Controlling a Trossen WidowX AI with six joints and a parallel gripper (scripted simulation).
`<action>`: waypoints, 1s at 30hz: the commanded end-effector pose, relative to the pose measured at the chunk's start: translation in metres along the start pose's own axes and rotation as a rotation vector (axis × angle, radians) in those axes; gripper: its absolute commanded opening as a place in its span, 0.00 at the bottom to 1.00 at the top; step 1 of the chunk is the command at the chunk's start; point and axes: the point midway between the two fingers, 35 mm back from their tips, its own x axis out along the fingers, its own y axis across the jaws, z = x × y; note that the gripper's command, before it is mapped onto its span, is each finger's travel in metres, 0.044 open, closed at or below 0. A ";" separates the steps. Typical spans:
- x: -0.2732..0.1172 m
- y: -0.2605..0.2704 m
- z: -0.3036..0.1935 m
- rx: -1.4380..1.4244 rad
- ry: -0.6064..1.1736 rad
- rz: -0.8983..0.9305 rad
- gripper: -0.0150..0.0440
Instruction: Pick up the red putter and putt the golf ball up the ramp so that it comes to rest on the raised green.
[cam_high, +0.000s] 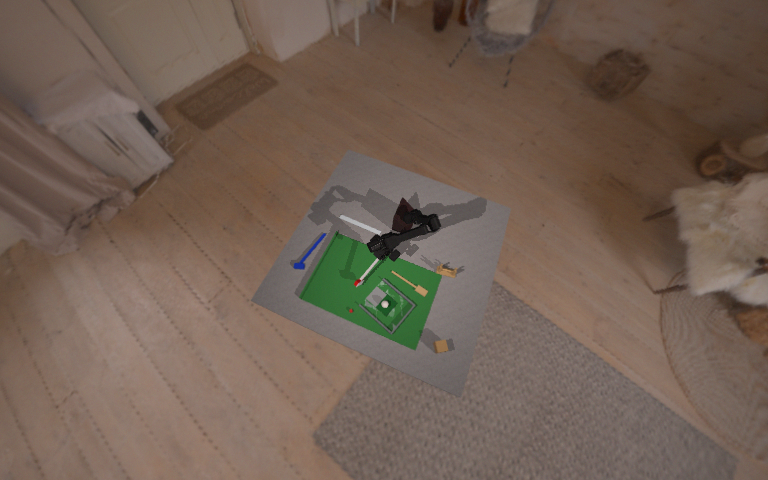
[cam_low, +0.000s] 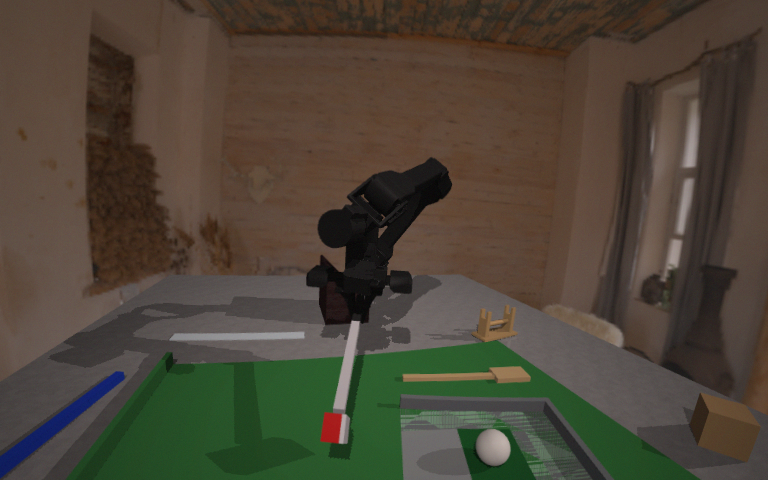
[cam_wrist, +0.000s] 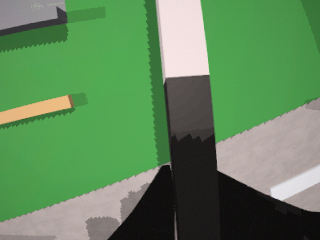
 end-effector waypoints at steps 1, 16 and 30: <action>-0.027 0.000 0.001 -0.006 -0.018 -0.005 0.25; -0.027 0.000 0.001 -0.002 -0.015 -0.001 0.25; -0.027 0.000 0.001 -0.002 -0.015 -0.001 0.25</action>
